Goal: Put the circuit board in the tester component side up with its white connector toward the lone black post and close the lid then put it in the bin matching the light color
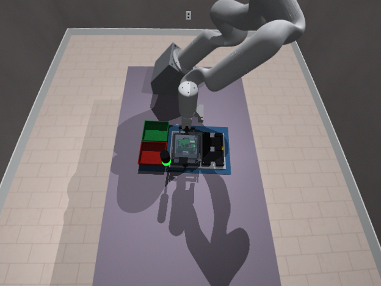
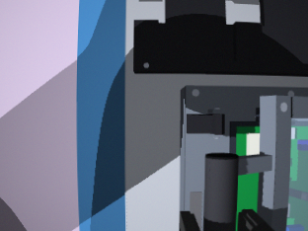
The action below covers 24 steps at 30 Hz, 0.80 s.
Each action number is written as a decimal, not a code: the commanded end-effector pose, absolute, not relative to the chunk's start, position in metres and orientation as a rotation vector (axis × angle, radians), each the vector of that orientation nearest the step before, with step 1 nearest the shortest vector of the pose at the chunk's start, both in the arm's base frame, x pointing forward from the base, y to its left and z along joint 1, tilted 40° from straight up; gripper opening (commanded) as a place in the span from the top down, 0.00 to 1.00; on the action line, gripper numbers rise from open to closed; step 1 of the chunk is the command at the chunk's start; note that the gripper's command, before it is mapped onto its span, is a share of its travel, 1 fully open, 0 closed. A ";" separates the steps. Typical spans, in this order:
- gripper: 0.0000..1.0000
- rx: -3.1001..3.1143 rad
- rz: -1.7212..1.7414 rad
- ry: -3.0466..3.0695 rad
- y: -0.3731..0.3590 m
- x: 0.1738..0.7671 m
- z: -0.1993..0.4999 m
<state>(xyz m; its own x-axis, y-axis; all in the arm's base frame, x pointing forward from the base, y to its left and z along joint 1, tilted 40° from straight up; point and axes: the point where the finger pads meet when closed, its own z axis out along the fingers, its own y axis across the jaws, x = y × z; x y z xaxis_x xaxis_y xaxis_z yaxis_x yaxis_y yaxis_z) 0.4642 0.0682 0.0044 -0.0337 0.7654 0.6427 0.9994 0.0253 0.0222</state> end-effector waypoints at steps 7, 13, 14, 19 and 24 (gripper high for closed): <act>0.72 -1.791 -0.676 -1.851 0.069 0.465 0.004; 0.72 -1.791 -0.676 -1.851 0.069 0.465 0.003; 0.72 -1.791 -0.676 -1.851 0.069 0.465 0.003; 0.72 -1.791 -0.676 -1.851 0.070 0.465 0.003; 0.72 -1.791 -0.676 -1.851 0.070 0.465 0.003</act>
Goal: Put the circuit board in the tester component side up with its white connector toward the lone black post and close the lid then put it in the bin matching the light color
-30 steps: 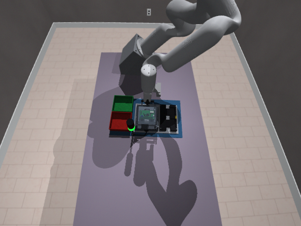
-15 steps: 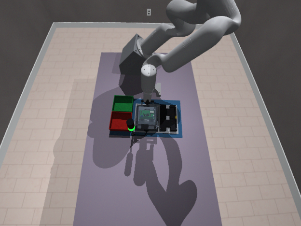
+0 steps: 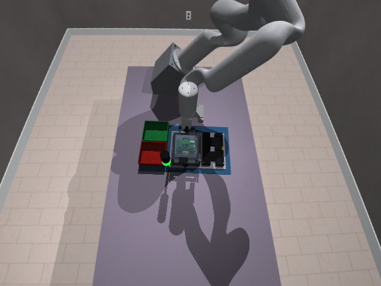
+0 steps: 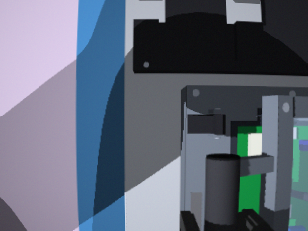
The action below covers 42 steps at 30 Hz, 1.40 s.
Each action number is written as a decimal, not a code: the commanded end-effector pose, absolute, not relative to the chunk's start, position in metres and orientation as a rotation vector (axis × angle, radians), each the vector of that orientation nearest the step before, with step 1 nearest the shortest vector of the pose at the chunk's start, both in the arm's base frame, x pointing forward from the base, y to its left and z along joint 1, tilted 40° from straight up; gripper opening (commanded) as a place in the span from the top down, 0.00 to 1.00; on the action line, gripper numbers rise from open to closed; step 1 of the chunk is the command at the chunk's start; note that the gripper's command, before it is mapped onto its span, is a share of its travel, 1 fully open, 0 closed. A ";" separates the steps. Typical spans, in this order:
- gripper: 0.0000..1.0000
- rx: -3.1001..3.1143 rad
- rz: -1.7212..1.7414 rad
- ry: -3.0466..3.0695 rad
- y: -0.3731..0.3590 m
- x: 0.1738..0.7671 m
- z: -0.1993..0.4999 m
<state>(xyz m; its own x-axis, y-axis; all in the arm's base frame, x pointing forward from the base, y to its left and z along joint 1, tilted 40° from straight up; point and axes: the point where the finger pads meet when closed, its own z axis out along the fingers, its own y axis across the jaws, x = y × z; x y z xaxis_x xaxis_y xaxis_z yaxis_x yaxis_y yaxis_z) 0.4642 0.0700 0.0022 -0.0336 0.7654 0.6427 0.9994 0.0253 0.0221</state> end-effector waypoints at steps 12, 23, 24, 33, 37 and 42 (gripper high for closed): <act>1.00 -1.791 -0.676 -1.851 0.070 0.465 0.003; 1.00 -1.791 -0.676 -1.851 0.070 0.465 0.003; 1.00 -1.791 -0.676 -1.851 0.070 0.465 0.003; 1.00 -1.791 -0.676 -1.851 0.070 0.465 0.003; 1.00 -1.791 -0.676 -1.851 0.070 0.465 0.003; 1.00 -1.791 -0.676 -1.851 0.070 0.465 0.003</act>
<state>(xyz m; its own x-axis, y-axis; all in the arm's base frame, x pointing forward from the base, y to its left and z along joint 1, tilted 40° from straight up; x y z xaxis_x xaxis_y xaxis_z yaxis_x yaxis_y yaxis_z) 0.4642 0.0700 0.0022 -0.0337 0.7654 0.6427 0.9994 0.0253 0.0222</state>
